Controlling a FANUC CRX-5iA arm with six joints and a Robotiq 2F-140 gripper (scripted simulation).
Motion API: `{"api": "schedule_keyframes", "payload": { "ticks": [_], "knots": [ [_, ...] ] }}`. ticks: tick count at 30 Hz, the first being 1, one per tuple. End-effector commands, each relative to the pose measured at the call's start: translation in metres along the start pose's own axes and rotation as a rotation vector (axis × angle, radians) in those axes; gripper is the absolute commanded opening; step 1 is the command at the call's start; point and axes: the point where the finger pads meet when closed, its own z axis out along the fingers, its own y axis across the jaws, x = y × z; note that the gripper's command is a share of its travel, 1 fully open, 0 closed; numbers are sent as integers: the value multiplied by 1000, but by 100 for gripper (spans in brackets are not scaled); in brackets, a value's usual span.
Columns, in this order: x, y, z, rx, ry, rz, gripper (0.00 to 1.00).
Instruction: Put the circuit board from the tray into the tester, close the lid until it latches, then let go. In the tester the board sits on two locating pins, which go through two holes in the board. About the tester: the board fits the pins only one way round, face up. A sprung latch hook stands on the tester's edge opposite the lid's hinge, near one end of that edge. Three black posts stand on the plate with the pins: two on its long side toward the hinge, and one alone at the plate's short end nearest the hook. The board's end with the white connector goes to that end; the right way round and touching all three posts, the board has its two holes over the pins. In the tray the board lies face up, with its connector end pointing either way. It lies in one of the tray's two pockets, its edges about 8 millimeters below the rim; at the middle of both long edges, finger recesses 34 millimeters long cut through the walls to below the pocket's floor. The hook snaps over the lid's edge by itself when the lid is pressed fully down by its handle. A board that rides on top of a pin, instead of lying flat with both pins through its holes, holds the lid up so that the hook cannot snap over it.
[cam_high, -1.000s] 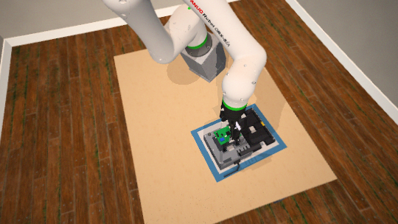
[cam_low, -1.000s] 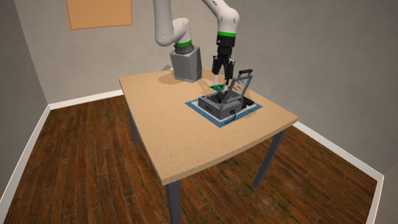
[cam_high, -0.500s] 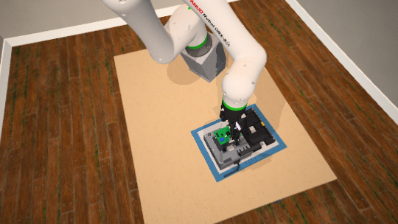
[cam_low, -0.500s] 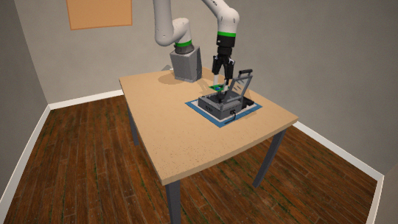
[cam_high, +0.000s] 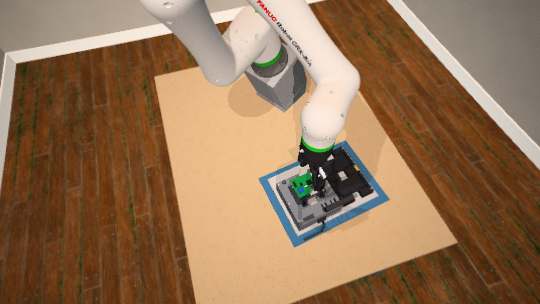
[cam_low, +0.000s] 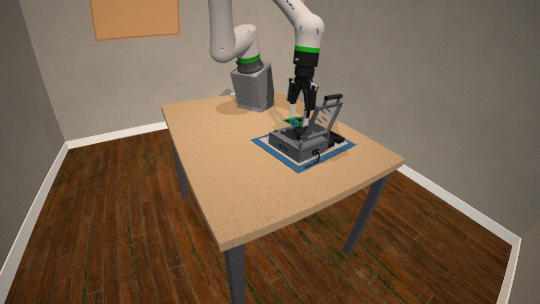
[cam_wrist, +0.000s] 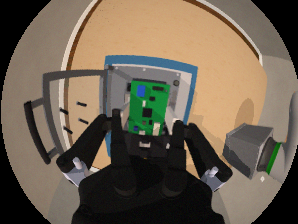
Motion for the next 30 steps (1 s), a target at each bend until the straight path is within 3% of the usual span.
{"api": "schedule_keyframes", "payload": {
  "ticks": [1,11,30],
  "knots": [
    [0,0,6,1,0,0,46],
    [0,0,24,1,0,0,46],
    [0,0,35,1,0,0,46]
  ]
}}
